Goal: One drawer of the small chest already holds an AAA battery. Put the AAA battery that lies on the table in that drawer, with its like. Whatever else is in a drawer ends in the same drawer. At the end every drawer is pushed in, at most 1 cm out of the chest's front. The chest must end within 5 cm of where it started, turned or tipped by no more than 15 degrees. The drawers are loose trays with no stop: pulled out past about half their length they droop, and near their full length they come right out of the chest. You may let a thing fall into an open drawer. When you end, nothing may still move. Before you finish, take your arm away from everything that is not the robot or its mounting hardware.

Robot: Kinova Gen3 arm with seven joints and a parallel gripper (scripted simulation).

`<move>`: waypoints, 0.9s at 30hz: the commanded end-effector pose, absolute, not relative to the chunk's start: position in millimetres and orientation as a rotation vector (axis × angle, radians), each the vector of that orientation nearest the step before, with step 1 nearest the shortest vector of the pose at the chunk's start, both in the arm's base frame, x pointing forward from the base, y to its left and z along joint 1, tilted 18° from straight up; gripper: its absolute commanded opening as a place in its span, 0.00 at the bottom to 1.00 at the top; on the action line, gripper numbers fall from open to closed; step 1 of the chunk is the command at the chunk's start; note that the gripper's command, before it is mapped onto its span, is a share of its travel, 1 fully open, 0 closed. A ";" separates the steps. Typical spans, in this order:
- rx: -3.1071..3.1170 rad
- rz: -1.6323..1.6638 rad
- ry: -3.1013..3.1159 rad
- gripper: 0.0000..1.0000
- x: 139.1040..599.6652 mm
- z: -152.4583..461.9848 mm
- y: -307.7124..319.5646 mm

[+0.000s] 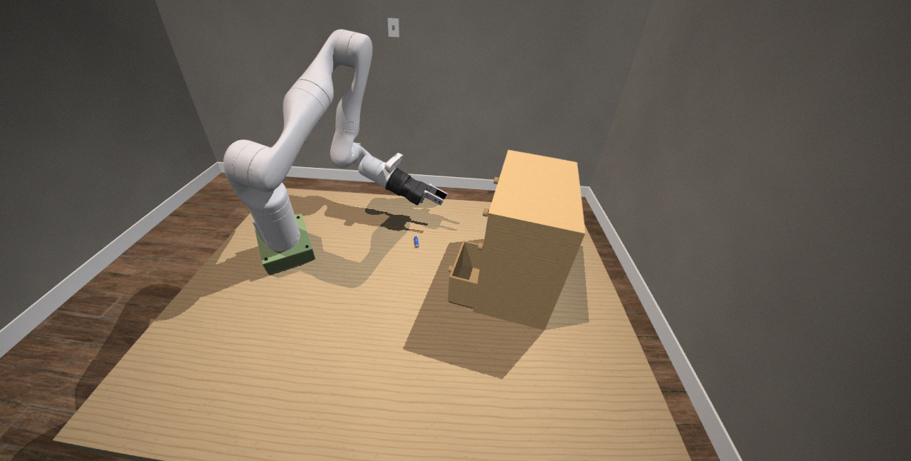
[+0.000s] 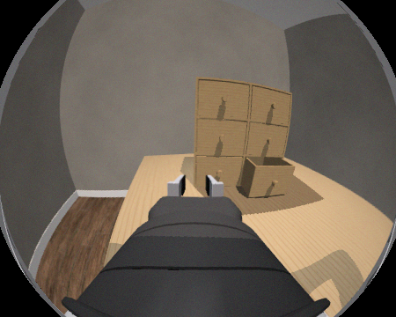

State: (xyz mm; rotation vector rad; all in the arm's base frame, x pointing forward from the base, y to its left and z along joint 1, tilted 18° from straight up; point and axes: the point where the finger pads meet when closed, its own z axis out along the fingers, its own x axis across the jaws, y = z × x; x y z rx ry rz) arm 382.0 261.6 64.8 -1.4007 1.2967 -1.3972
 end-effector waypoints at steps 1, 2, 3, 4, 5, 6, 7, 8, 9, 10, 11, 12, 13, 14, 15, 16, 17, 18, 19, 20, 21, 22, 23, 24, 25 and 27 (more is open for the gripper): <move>-1.396 -1.391 1.298 0.67 381.3 65.9 266.9; -1.396 -1.391 1.298 0.67 381.1 66.0 268.2; -1.396 -1.391 1.298 0.67 381.0 66.0 269.4; -1.396 -1.391 1.298 0.67 380.8 66.0 270.6; -1.396 -1.391 1.298 0.67 380.6 66.1 271.8; -1.396 -1.391 1.298 0.67 380.5 66.1 272.9; -1.396 -1.391 1.298 0.67 380.3 66.1 273.9; -1.396 -1.391 1.298 0.67 380.2 66.2 274.9; -1.396 -1.391 1.298 0.67 380.0 66.2 275.9; -1.396 -1.391 1.298 0.67 379.9 66.2 276.8; -1.396 -1.391 1.298 0.67 379.8 66.3 277.6; -1.396 -1.391 1.298 0.67 379.6 66.3 278.5; -1.396 -1.391 1.298 0.67 379.6 66.3 278.5; -1.396 -1.391 1.298 0.67 379.6 66.3 278.5; -1.396 -1.391 1.298 0.67 379.5 66.3 279.2; -1.396 -1.391 1.298 0.67 379.4 66.3 280.0; -1.396 -1.391 1.298 0.67 379.3 66.4 280.6; -1.396 -1.391 1.298 0.67 379.2 66.4 281.2; -1.396 -1.391 1.298 0.67 379.2 66.4 281.8; -1.396 -1.391 1.298 0.67 379.1 66.4 282.4; -1.396 -1.391 1.298 0.67 379.0 66.4 282.9; -1.396 -1.391 1.298 0.67 378.9 66.4 283.3; -1.396 -1.391 1.298 0.67 378.9 66.5 283.8; -1.396 -1.391 1.298 0.67 378.8 66.5 284.1; -1.396 -1.391 1.298 0.67 378.8 66.5 284.5; -1.396 -1.391 1.298 0.67 378.7 66.5 285.1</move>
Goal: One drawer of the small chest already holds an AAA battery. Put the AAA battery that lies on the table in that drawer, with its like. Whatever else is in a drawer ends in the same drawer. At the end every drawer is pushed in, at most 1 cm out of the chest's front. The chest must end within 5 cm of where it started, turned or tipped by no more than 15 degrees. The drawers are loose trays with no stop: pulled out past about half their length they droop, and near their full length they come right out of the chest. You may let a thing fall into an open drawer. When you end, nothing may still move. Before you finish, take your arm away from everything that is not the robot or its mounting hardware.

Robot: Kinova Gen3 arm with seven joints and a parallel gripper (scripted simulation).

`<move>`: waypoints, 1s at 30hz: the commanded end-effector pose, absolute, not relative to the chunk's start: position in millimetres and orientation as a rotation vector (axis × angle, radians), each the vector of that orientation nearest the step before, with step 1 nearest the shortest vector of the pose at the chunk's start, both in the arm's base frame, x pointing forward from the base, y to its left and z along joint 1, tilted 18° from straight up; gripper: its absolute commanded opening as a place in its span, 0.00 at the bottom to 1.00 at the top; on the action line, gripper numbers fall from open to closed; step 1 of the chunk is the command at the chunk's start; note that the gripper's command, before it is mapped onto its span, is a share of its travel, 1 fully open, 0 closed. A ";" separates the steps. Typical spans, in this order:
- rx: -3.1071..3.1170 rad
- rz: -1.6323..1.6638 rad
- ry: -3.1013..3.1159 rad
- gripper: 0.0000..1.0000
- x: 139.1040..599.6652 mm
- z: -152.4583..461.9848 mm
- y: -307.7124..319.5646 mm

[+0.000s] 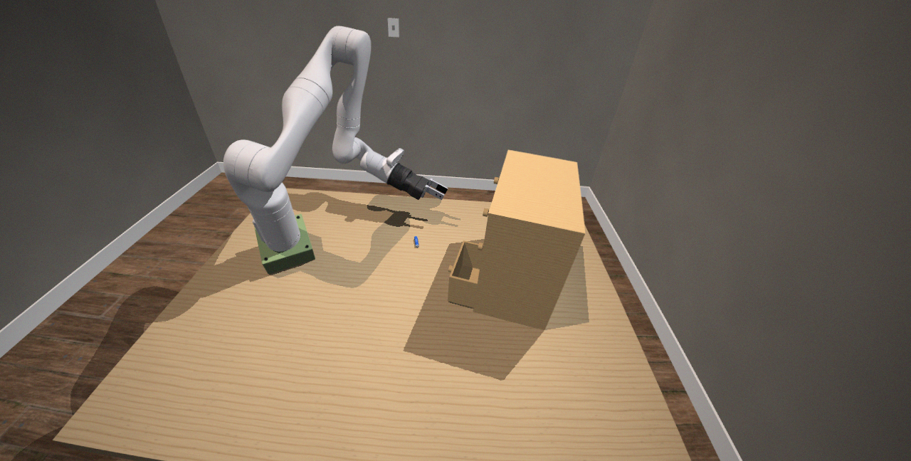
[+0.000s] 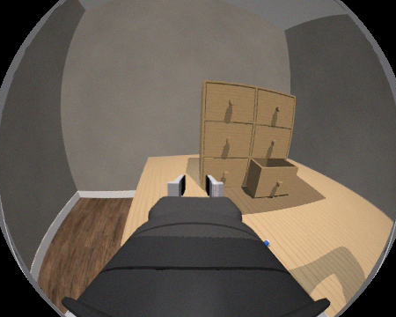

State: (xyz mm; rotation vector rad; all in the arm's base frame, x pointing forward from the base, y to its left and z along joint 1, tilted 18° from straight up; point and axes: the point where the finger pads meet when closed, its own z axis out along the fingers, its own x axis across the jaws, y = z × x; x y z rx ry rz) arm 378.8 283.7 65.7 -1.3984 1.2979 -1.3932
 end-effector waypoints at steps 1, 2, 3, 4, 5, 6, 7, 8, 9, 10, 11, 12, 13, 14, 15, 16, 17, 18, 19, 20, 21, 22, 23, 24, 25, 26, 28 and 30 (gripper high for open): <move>-1.396 -1.391 1.298 0.67 378.7 66.5 285.3; -1.396 -1.391 1.298 0.67 378.6 66.5 285.5; -1.396 -1.391 1.298 0.67 378.6 66.5 285.5; -1.396 -1.391 1.298 0.67 378.6 66.5 285.5; -1.396 -1.391 1.298 0.67 378.6 66.5 285.7; -1.396 -1.391 1.298 0.67 378.6 66.5 285.8; -1.396 -1.391 1.298 0.67 378.6 66.5 285.9; -1.396 -1.391 1.298 0.67 378.5 66.5 286.0; -1.396 -1.391 1.298 0.67 378.5 66.5 286.1; -1.396 -1.391 1.298 0.67 378.5 66.5 286.2; -1.396 -1.391 1.298 0.67 378.5 66.5 286.2; -1.396 -1.391 1.298 0.67 378.5 66.5 286.2; -1.396 -1.391 1.298 0.67 378.5 66.5 286.3; -1.396 -1.391 1.298 0.67 378.5 66.5 286.3; -1.396 -1.391 1.298 0.67 378.5 66.5 286.3; -1.396 -1.391 1.298 0.67 378.5 66.5 286.3; -1.396 -1.391 1.298 0.67 378.5 66.5 286.3; -1.396 -1.390 1.298 0.67 378.5 66.6 286.3; -1.396 -1.390 1.299 0.67 378.5 66.6 286.3; -1.396 -1.390 1.299 0.67 378.5 66.6 286.3; -1.396 -1.390 1.299 0.67 378.5 66.6 286.3; -1.397 -1.390 1.300 0.67 378.4 66.6 286.3; -1.398 -1.389 1.301 0.67 378.3 66.7 286.3; -1.399 -1.388 1.303 0.67 378.2 66.9 286.4; -1.401 -1.387 1.305 0.67 378.0 67.0 286.4; -1.403 -1.386 1.308 0.67 377.7 67.3 286.5; -1.410 -1.381 1.317 0.67 377.0 67.9 286.7; -1.419 -1.374 1.329 0.67 376.0 68.8 287.0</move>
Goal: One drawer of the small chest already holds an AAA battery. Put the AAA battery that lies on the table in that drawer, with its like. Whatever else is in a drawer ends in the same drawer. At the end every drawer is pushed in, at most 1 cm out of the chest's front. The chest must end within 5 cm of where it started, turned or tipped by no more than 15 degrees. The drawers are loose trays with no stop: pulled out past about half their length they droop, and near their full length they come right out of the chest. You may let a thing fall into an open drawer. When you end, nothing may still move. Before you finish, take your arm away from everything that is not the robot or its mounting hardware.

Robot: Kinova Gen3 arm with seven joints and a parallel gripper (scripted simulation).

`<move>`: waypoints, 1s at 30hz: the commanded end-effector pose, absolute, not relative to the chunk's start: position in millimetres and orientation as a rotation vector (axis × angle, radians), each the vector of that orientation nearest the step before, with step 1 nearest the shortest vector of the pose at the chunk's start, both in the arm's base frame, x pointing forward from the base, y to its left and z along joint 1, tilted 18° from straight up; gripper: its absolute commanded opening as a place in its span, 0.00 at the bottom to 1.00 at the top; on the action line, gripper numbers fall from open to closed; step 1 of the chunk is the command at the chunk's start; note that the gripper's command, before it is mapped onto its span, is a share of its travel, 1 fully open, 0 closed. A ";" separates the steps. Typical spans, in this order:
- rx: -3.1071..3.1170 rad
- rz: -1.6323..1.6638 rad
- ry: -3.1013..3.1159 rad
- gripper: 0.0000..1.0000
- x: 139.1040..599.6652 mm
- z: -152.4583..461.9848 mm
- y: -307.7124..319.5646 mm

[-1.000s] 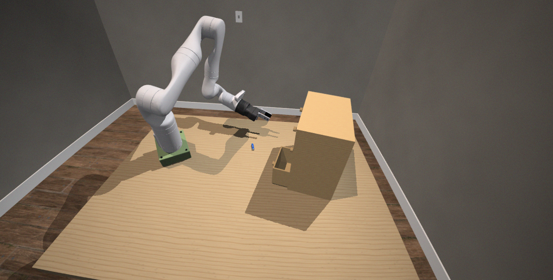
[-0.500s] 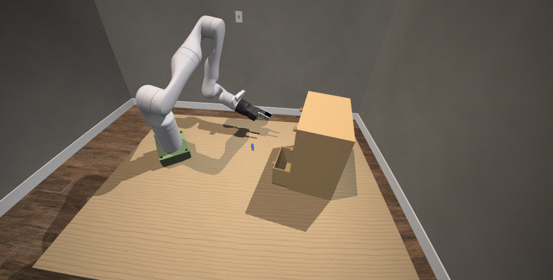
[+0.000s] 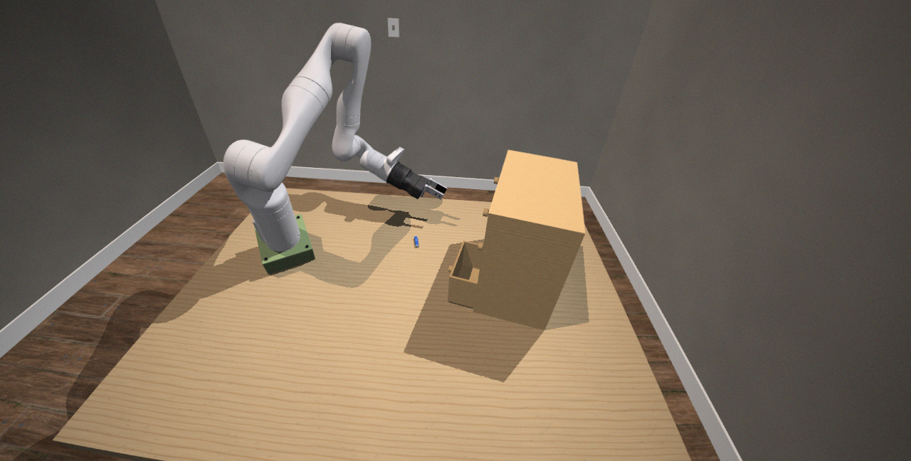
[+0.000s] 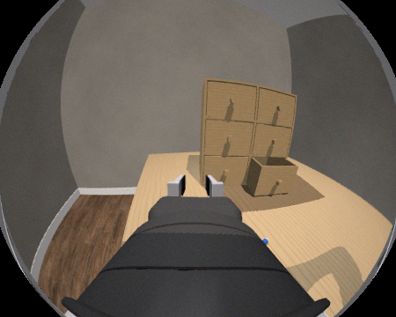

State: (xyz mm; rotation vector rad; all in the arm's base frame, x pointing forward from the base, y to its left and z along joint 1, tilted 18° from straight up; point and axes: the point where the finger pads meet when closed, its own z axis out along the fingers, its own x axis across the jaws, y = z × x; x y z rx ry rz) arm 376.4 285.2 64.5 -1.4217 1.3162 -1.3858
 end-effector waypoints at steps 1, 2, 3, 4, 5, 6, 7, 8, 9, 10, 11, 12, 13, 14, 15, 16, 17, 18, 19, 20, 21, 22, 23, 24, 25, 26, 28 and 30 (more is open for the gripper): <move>-1.425 -1.370 1.336 0.67 375.4 69.4 287.2; -1.431 -1.365 1.344 0.67 374.7 70.0 287.5; -1.438 -1.360 1.354 0.67 373.9 70.7 287.7; -1.446 -1.354 1.364 0.67 373.0 71.5 287.9; -1.455 -1.347 1.376 0.67 372.0 72.4 288.3; -1.465 -1.339 1.388 0.67 371.0 73.3 288.6; -1.465 -1.339 1.388 0.67 371.0 73.3 288.6; -1.465 -1.339 1.388 0.67 371.0 73.3 288.6; -1.475 -1.331 1.402 0.67 369.8 74.4 288.9; -1.487 -1.322 1.417 0.67 368.6 75.5 289.3; -1.499 -1.312 1.433 0.67 367.2 76.7 289.7; -1.512 -1.302 1.450 0.67 365.8 78.0 290.1; -1.525 -1.290 1.468 0.67 364.2 79.4 290.7; -1.539 -1.279 1.486 0.67 362.7 80.7 291.1; -1.553 -1.266 1.505 0.67 361.1 82.2 291.6; -1.567 -1.254 1.523 0.67 359.6 83.6 292.0; -1.581 -1.241 1.542 0.67 357.9 85.1 292.6; -1.595 -1.228 1.561 0.67 356.3 86.5 293.0; -1.609 -1.214 1.580 0.67 354.7 87.9 293.5; -1.623 -1.200 1.599 0.67 353.1 89.4 294.0; -1.637 -1.187 1.618 0.67 351.5 90.9 294.5; -1.651 -1.172 1.637 0.67 349.8 92.4 295.1; -1.664 -1.158 1.656 0.67 348.2 93.8 295.5; -1.664 -1.158 1.656 0.67 348.2 93.8 295.5; -1.664 -1.158 1.656 0.67 348.2 93.8 295.5; -1.679 -1.143 1.674 0.67 346.5 95.3 296.1; -1.706 -1.113 1.712 0.67 343.3 98.2 297.1; -1.732 -1.083 1.749 0.67 340.1 101.1 298.0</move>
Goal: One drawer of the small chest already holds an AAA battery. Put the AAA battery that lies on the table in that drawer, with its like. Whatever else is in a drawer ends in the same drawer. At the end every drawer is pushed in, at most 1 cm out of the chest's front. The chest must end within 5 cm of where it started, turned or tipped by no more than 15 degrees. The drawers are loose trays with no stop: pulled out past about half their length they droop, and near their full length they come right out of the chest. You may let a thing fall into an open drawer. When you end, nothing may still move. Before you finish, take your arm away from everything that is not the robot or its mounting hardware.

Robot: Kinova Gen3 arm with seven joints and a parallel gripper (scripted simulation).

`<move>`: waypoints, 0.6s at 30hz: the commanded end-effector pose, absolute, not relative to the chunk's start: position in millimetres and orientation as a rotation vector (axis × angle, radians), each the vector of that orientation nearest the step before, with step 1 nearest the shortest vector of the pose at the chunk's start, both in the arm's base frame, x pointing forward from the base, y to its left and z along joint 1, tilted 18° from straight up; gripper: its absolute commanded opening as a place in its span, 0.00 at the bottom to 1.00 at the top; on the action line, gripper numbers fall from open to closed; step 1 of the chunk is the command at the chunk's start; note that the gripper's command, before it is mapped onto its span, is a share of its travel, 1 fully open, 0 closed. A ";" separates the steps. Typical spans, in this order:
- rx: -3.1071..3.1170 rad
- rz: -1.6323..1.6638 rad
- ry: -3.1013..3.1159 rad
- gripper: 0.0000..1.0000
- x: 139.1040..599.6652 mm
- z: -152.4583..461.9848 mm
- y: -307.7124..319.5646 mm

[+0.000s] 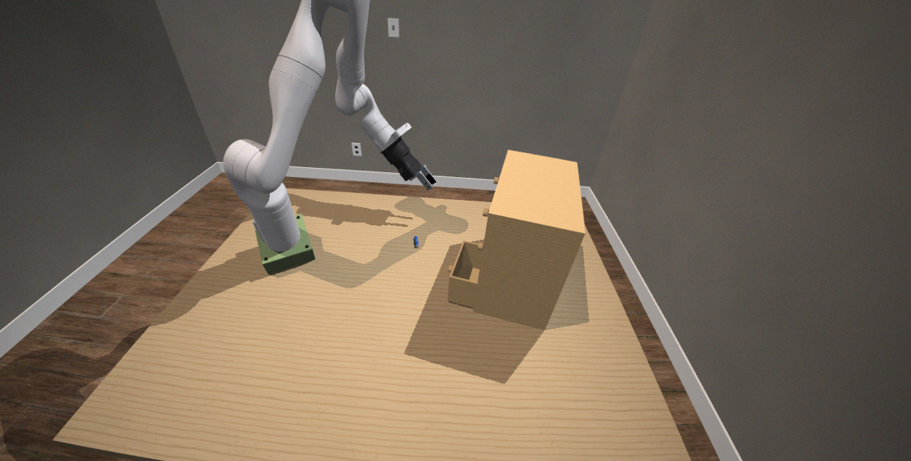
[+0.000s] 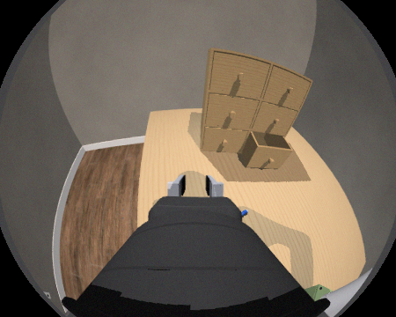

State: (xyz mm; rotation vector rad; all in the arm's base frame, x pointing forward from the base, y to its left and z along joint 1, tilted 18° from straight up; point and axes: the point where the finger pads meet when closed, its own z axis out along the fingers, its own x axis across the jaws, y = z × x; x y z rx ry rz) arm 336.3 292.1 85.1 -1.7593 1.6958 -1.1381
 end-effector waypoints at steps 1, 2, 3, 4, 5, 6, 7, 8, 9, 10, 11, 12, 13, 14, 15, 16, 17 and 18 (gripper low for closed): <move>-1.745 -1.068 1.768 0.67 338.5 102.5 298.5; -1.759 -1.052 1.786 0.67 336.9 104.0 299.0; -1.772 -1.036 1.804 0.67 335.3 105.4 299.5; -1.784 -1.020 1.822 0.67 333.7 106.8 299.9; -1.797 -1.003 1.840 0.67 332.1 108.3 300.5; -1.810 -0.987 1.858 0.67 330.5 109.7 300.9; -1.822 -0.970 1.876 0.67 328.9 111.2 301.5; -1.834 -0.954 1.894 0.67 327.4 112.5 301.9; -1.847 -0.937 1.911 0.67 325.8 114.0 302.4; -1.858 -0.920 1.929 0.67 324.3 115.3 302.8; -1.858 -0.920 1.929 0.67 324.3 115.3 302.8; -1.858 -0.920 1.929 0.67 324.3 115.3 302.8; -1.870 -0.903 1.946 0.67 322.7 116.7 303.3; -1.882 -0.885 1.963 0.67 321.2 118.1 303.8; -1.893 -0.868 1.980 0.67 319.7 119.5 304.2; -1.905 -0.850 1.996 0.67 318.1 120.9 304.8; -1.916 -0.833 2.013 0.67 316.7 122.2 305.2; -1.927 -0.816 2.029 0.67 315.2 123.5 305.7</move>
